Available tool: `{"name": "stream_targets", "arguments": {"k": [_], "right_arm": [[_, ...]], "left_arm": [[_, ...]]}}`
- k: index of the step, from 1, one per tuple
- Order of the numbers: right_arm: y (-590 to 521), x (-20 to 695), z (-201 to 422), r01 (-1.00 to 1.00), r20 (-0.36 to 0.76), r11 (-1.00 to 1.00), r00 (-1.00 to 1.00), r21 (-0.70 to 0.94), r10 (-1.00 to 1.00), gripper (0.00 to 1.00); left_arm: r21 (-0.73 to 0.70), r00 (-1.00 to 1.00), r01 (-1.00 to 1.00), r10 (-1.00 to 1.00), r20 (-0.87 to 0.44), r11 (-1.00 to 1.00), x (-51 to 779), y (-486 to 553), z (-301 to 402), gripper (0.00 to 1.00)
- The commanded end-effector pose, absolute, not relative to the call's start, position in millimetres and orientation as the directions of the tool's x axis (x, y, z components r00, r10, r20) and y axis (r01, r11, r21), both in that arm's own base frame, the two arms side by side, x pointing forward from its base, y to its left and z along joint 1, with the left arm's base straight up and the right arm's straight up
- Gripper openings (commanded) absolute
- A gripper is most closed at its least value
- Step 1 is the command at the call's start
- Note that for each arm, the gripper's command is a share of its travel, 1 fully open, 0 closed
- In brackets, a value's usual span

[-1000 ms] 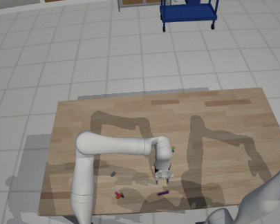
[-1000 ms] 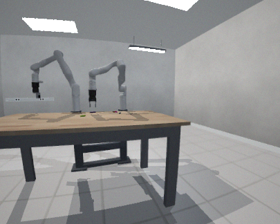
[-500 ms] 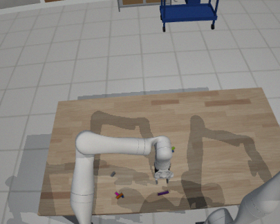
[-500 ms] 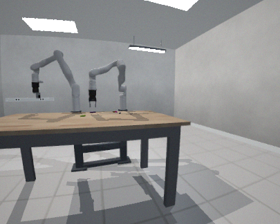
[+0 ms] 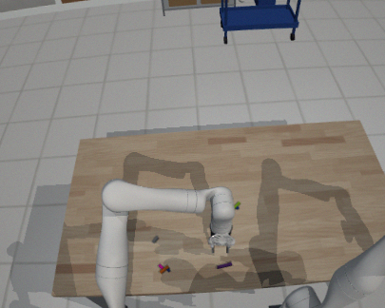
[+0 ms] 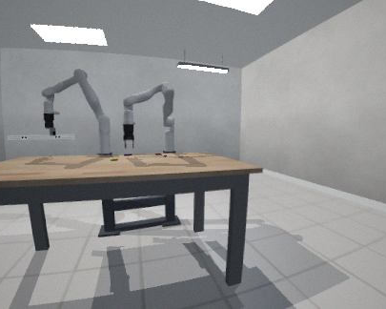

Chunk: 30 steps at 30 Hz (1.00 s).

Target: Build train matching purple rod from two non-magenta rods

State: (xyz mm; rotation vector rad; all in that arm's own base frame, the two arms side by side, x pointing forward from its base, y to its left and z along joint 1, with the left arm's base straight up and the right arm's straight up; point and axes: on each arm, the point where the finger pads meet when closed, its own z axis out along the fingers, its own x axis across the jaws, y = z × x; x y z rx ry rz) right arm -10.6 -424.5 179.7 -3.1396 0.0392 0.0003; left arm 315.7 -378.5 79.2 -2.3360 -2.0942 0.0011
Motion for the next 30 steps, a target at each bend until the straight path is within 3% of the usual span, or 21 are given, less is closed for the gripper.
{"name": "stream_targets", "arguments": {"k": [1, 15, 30], "right_arm": [[-424.9, -10.6, 180.4, -0.025, 0.0, -1.0, 1.0, 0.0, -0.025, 1.0], [-424.9, -10.6, 180.4, -0.025, 0.0, -1.0, 1.0, 0.0, -0.025, 1.0], [-424.9, -10.6, 180.4, -0.025, 0.0, -1.0, 1.0, 0.0, -0.025, 1.0]], "left_arm": [[-0.005, 0.143, 0.99, 0.99, 0.003, -0.143, 316.1, -374.5, 79.7, 1.0], [-0.026, 0.376, 0.926, 0.927, 0.007, -0.375, 316.9, -344.0, 76.9, 1.0], [-0.049, 0.709, 0.704, 0.705, -0.008, -0.708, 321.4, -296.0, 74.6, 1.0]]}}
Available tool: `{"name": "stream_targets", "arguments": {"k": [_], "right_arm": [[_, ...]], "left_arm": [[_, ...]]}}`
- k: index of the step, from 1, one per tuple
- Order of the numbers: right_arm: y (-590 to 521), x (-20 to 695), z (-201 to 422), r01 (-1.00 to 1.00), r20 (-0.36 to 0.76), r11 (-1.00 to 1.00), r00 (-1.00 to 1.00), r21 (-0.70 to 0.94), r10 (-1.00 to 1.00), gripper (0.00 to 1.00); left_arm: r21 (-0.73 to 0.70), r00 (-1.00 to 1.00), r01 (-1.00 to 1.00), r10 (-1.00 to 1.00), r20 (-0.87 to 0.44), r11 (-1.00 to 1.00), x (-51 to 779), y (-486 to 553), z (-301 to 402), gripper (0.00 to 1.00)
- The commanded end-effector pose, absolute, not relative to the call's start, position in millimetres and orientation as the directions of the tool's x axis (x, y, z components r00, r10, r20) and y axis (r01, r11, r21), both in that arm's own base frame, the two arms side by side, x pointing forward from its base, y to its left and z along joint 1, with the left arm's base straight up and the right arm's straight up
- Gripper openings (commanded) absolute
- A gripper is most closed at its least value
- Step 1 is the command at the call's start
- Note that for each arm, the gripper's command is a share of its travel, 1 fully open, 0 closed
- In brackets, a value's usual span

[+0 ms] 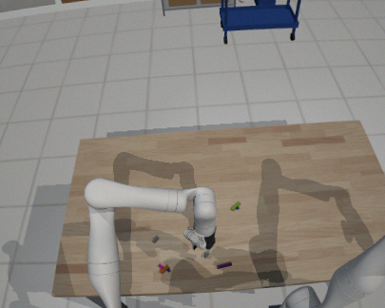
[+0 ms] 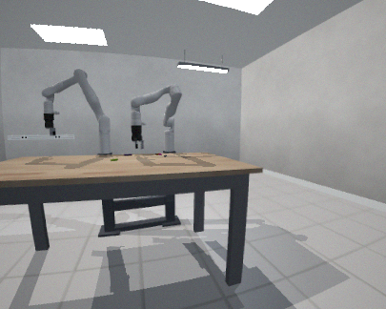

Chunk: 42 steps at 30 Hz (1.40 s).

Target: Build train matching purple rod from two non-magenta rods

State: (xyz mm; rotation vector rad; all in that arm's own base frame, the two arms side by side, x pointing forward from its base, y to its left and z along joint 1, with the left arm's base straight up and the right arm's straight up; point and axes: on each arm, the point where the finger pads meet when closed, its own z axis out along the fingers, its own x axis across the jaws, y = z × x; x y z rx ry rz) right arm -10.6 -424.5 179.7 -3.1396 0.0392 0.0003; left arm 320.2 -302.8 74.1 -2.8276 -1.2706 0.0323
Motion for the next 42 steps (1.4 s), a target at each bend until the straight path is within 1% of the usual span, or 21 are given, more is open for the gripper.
{"name": "stream_targets", "arguments": {"k": [1, 12, 13, 15, 21, 30, 32, 42], "right_arm": [[-424.9, -10.6, 180.4, -0.025, 0.0, -1.0, 1.0, 0.0, -0.025, 1.0], [-424.9, -10.6, 180.4, -0.025, 0.0, -1.0, 1.0, 0.0, -0.025, 1.0], [-424.9, -10.6, 180.4, -0.025, 0.0, -1.0, 1.0, 0.0, -0.025, 1.0], [-424.9, -10.6, 180.4, -0.025, 0.0, -1.0, 1.0, 0.0, -0.025, 1.0], [-424.9, -10.6, 180.4, -0.025, 0.0, -1.0, 1.0, 0.0, -0.025, 1.0], [-424.9, -10.6, 180.4, -0.025, 0.0, -1.0, 1.0, 0.0, -0.025, 1.0], [-424.9, -10.6, 180.4, -0.025, 0.0, -1.0, 1.0, 0.0, -0.025, 1.0], [-424.9, -10.6, 180.4, -0.025, 0.0, -1.0, 1.0, 0.0, -0.025, 1.0]], "left_arm": [[-0.05, 0.734, 0.678, 0.68, -0.01, -0.733, 321.9, -292.0, 74.5, 1.0], [-0.046, 0.943, 0.33, 0.331, -0.036, -0.943, 330.1, -248.2, 74.2, 1.0], [-0.045, 0.955, 0.294, 0.296, -0.038, -0.955, 331.0, -244.5, 74.2, 1.0], [-0.045, 0.955, 0.294, 0.296, -0.038, -0.955, 331.0, -244.5, 74.2, 1.0], [-0.032, 0.996, 0.075, 0.076, -0.045, -0.997, 336.6, -223.0, 74.7, 1.0], [-0.012, 0.972, -0.232, -0.231, -0.042, -0.973, 344.9, -195.9, 75.9, 1.0], [-0.012, 0.972, -0.232, -0.231, -0.042, -0.973, 344.9, -195.9, 75.9, 1.0], [0.001, 0.872, -0.49, -0.49, -0.026, -0.872, 352.3, -173.7, 77.6, 1.0]]}}
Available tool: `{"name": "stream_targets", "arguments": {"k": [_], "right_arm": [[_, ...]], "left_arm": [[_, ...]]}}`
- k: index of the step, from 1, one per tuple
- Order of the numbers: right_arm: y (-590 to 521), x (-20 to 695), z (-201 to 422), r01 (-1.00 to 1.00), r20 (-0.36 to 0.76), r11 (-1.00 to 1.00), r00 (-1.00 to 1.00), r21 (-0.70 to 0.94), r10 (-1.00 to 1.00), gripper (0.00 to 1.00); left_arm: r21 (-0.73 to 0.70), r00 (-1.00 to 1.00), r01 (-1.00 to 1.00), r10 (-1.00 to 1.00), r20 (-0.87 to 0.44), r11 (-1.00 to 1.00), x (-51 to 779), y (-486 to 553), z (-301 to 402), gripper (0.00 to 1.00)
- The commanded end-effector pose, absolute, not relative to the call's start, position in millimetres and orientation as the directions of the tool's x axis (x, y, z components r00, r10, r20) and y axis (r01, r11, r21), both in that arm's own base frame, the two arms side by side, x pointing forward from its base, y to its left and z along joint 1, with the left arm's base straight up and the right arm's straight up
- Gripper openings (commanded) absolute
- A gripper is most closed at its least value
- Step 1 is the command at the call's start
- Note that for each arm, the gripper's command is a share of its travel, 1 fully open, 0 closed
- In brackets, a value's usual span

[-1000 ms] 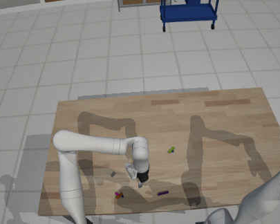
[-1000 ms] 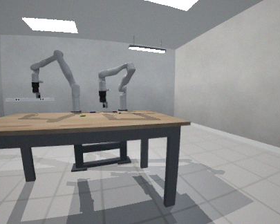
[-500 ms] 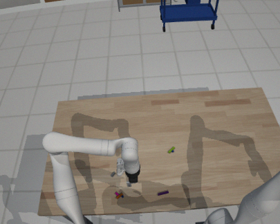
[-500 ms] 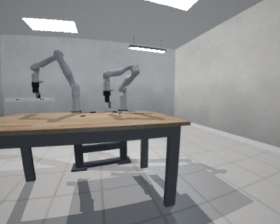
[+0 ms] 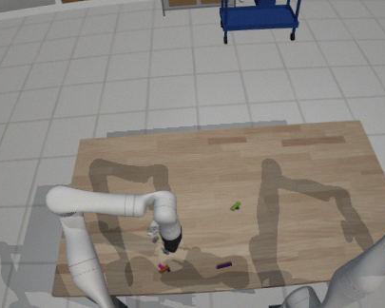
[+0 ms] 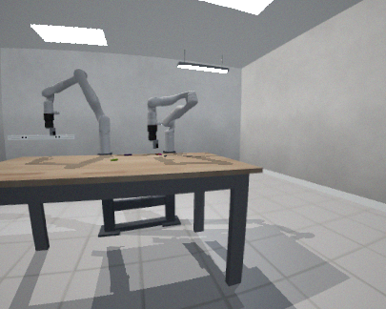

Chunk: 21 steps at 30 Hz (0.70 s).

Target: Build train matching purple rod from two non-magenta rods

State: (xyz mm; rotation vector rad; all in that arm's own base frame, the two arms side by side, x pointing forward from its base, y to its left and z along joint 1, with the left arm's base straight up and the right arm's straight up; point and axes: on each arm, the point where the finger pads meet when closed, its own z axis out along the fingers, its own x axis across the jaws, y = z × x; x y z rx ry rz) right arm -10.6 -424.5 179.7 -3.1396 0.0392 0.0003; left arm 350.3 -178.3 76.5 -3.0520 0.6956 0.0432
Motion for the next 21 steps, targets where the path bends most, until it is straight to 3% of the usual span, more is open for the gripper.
{"name": "stream_targets", "arguments": {"k": [1, 21], "right_arm": [[-424.9, -10.6, 180.4, -0.025, 0.0, -1.0, 1.0, 0.0, -0.025, 1.0], [-424.9, -10.6, 180.4, -0.025, 0.0, -1.0, 1.0, 0.0, -0.025, 1.0]], "left_arm": [[0.001, 0.86, -0.51, -0.51, -0.024, -0.86, 352.9, -172.0, 77.8, 1.0], [0.0, 0.708, -0.706, -0.706, -0.001, -0.708, 359.1, -153.8, 80.0, 1.0]]}}
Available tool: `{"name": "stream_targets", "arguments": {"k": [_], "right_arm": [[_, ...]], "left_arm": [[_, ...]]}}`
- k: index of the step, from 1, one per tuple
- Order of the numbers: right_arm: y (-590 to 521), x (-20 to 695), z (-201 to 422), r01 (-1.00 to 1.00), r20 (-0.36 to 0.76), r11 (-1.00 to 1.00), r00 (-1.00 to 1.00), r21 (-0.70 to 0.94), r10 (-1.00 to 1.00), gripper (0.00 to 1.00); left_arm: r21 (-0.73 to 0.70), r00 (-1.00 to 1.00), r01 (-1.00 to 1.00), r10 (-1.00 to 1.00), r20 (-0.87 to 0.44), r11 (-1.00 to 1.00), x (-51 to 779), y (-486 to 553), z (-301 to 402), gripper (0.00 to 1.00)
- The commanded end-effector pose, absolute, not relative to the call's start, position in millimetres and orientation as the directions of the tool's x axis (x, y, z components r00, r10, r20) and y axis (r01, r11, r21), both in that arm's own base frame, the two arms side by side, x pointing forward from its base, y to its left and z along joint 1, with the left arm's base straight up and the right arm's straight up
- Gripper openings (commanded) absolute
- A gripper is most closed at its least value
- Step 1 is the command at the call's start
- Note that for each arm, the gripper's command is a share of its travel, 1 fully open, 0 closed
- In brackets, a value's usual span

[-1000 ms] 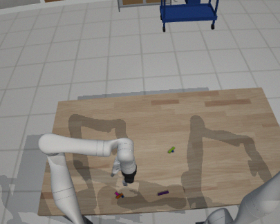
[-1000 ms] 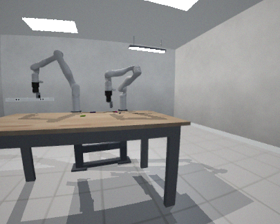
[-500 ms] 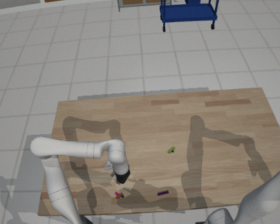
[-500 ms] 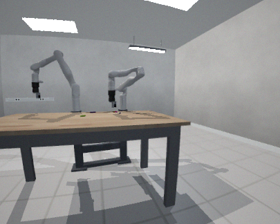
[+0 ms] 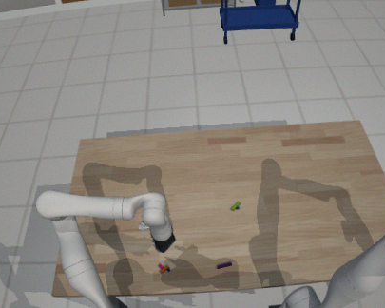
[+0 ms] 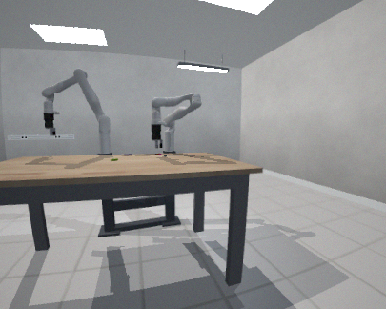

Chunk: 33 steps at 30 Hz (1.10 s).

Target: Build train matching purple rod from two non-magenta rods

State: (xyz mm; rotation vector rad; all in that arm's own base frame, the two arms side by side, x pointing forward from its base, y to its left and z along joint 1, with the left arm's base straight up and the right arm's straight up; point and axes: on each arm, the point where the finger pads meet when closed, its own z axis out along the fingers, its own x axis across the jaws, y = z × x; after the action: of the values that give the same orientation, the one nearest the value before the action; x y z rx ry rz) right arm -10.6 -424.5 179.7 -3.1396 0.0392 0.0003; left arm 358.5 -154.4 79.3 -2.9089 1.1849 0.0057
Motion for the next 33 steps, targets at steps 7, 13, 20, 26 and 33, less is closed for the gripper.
{"name": "stream_targets", "arguments": {"k": [7, 13, 20, 26, 33], "right_arm": [[-424.9, -10.6, 180.4, -0.025, 0.0, -1.0, 1.0, 0.0, -0.025, 1.0], [-424.9, -10.6, 180.4, -0.025, 0.0, -1.0, 1.0, 0.0, -0.025, 1.0], [-424.9, -10.6, 180.4, -0.025, 0.0, -1.0, 1.0, 0.0, -0.025, 1.0], [-424.9, -10.6, 180.4, -0.025, 0.0, -1.0, 1.0, 0.0, -0.025, 1.0], [-424.9, -10.6, 180.4, -0.025, 0.0, -1.0, 1.0, 0.0, -0.025, 1.0]], "left_arm": [[-0.001, 0.694, -0.72, -0.72, 0.001, -0.694, 359.5, -152.4, 80.2, 1.0], [-0.001, 0.689, -0.725, -0.725, 0.001, -0.689, 359.7, -151.9, 80.3, 1.0], [-0.001, 0.689, -0.725, -0.725, 0.001, -0.689, 359.7, -151.9, 80.3, 1.0], [-0.001, 0.689, -0.725, -0.725, 0.001, -0.689, 359.7, -151.9, 80.3, 1.0], [-0.001, 0.689, -0.725, -0.725, 0.001, -0.689, 359.7, -151.9, 80.3, 1.0]]}}
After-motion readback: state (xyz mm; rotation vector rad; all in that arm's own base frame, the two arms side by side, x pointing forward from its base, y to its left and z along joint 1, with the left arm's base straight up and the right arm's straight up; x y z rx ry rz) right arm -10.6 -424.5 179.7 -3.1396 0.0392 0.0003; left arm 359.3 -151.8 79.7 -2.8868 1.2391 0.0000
